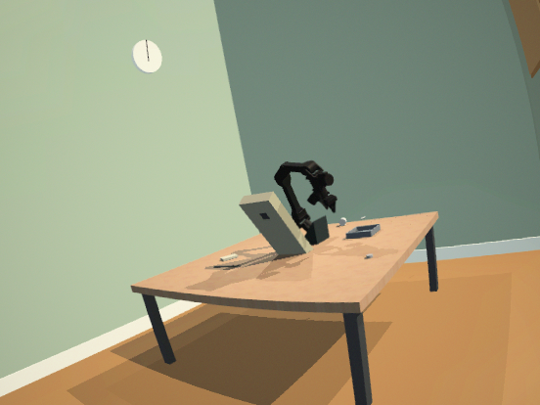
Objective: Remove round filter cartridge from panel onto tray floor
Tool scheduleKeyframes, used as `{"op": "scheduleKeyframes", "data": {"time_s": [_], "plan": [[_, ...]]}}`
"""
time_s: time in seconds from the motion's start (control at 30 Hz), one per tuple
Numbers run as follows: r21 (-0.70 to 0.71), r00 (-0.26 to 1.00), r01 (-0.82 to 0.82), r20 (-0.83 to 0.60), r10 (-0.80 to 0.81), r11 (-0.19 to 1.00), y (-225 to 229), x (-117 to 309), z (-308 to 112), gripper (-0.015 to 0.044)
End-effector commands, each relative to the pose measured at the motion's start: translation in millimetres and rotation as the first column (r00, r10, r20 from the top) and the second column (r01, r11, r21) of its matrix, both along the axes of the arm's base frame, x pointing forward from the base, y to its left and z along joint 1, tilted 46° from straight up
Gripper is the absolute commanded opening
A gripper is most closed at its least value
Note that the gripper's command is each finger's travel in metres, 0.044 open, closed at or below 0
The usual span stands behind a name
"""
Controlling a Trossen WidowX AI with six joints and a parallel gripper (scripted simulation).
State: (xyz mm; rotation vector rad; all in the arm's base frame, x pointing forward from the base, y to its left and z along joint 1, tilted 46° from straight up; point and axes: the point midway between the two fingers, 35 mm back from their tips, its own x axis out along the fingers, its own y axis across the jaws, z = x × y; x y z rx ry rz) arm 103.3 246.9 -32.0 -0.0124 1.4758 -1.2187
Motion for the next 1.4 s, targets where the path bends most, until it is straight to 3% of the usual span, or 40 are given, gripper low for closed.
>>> {"op": "scheduleKeyframes", "data": {"time_s": [0.0, 0.2, 0.37, 0.5, 0.67, 1.37], "plan": [[0.007, 1.0, -0.012, 0.006, 0.012, 1.0, 0, 2, 1, 0.0374], [0.12, 0.904, -0.376, 0.263, 0.336, 0.919, -2, 63, 34, 0.0216], [0.015, 0.677, -0.625, 0.509, 0.532, 0.78, -7, 116, 87, 0.0095], [-0.175, 0.451, -0.706, 0.636, 0.626, 0.686, -19, 148, 142, 0.0095], [-0.418, 0.23, -0.656, 0.683, 0.694, 0.629, -44, 166, 209, 0.0095], [-0.422, 0.228, -0.652, 0.684, 0.693, 0.63, -50, 180, 204, 0.0095]]}}
